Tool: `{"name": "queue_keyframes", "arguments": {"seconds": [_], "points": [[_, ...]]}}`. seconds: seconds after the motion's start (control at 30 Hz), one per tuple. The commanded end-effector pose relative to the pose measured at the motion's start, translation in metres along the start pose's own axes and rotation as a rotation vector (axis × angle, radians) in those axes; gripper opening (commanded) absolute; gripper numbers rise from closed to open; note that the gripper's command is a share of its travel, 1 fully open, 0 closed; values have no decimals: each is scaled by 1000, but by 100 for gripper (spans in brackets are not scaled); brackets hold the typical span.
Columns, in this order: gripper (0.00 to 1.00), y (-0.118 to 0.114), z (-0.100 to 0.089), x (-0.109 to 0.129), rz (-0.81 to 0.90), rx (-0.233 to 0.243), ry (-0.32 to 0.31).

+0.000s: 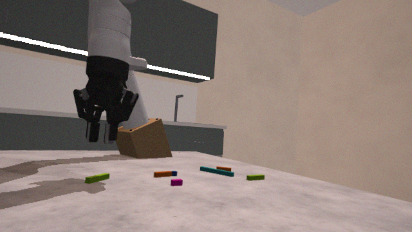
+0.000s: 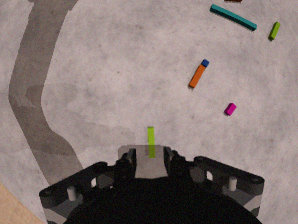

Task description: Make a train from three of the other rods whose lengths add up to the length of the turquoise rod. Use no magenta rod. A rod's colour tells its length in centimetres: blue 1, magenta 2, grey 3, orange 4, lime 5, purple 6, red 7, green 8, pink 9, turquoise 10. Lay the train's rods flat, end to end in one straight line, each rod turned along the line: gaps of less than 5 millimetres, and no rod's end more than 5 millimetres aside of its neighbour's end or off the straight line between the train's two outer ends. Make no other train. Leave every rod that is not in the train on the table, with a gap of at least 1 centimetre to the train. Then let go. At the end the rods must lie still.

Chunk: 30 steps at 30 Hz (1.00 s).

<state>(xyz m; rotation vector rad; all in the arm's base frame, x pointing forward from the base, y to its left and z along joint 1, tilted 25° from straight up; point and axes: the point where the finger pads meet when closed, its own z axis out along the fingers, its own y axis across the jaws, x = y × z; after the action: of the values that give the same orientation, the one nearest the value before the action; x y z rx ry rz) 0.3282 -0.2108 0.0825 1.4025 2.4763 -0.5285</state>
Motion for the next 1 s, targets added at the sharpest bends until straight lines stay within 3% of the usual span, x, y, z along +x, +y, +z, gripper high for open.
{"name": "queue_keyframes", "arguments": {"seconds": [0.0, 0.97], "points": [[24, 2, -1, 0, 0, -6, 1], [24, 3, 18, -2, 1, -8, 4]]}}
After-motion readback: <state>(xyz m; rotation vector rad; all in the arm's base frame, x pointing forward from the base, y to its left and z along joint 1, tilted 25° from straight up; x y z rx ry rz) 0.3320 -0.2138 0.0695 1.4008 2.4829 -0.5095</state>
